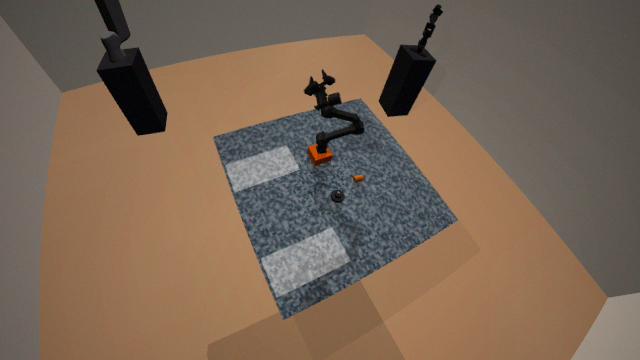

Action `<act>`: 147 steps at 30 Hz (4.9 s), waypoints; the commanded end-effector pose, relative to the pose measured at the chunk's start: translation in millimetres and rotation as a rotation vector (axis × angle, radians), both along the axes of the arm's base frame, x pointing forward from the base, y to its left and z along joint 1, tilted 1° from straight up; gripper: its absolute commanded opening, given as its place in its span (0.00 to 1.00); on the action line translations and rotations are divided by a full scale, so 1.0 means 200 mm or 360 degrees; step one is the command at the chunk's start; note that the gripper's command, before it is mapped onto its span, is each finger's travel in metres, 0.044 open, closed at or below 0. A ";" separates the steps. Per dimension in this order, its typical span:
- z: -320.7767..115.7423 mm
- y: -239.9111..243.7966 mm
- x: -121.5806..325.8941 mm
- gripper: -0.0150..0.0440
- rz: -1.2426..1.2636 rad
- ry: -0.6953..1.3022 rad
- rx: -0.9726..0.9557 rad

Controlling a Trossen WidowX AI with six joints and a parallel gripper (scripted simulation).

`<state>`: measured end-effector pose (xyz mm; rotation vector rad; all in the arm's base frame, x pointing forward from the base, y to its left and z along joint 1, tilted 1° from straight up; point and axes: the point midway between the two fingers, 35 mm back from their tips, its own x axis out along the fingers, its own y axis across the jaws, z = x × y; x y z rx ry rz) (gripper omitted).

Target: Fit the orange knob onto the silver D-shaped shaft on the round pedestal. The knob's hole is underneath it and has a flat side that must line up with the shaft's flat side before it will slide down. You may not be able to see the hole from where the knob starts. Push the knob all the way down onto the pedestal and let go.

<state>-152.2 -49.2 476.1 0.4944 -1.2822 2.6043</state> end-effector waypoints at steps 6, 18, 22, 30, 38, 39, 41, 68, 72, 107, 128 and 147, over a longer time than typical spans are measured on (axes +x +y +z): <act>0.01 -0.45 0.10 1.00 0.0498 0.0062 0.0242; -0.26 -1.23 1.09 1.00 0.1912 0.0262 0.0861; -0.43 -1.24 1.51 1.00 0.2340 0.0341 0.1100; -0.84 -0.91 2.22 1.00 0.3084 0.0551 0.1684; -1.24 -0.28 2.65 1.00 0.3608 0.0711 0.2279; -1.30 -0.18 2.67 1.00 0.3660 0.0738 0.2381; -1.40 0.01 2.70 1.00 0.3741 0.0790 0.2584; -2.17 1.33 2.02 1.00 0.3128 0.1467 0.4441; -2.18 1.33 2.02 1.00 0.3129 0.1467 0.4441; -2.41 1.34 2.02 0.82 0.3128 0.1467 0.4441; -2.41 1.34 2.02 0.56 0.3128 0.1467 0.4441; -2.35 1.26 2.02 0.56 0.3605 0.1157 0.4632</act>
